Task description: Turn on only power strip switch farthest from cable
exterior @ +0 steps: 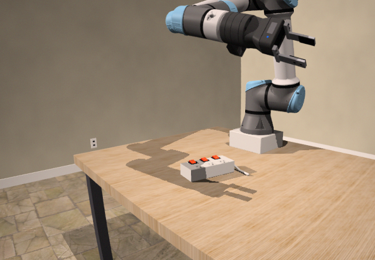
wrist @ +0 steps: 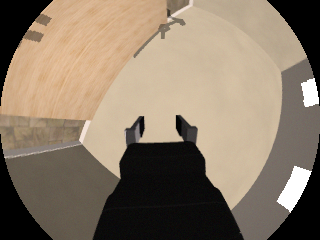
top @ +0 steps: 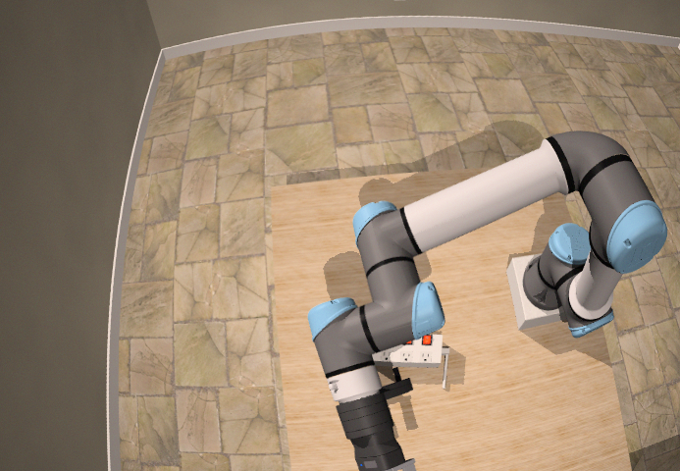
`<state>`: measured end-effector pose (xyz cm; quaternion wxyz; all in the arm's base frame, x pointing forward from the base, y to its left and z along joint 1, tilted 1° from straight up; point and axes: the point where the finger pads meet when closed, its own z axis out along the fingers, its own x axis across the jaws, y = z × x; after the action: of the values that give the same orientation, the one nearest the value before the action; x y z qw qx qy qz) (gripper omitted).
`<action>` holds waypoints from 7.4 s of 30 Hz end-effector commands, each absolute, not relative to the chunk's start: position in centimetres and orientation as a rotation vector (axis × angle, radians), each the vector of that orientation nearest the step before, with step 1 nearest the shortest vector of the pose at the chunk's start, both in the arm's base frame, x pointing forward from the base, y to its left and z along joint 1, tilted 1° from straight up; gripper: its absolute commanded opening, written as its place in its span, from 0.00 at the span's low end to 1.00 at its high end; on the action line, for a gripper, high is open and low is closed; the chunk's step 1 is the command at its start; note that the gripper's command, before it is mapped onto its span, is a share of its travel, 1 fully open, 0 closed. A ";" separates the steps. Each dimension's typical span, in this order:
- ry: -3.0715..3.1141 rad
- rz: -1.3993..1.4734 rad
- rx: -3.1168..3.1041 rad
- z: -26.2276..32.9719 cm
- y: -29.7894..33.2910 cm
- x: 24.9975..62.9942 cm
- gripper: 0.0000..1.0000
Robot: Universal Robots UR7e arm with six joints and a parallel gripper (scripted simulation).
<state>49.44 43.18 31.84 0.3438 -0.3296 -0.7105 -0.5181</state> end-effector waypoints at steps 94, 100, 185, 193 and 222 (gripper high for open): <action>-0.515 0.020 -2.965 3.4 5.6 41.4 1.00; -0.409 0.043 -3.025 2.9 4.1 40.8 1.00; -0.156 0.037 -3.094 6.8 6.9 40.4 1.00; 0.046 0.014 -3.124 10.4 9.7 39.7 1.00; 0.106 0.010 -3.125 10.8 10.0 39.5 1.00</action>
<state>39.47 10.04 10.79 0.0073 -0.9996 0.0286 0.0039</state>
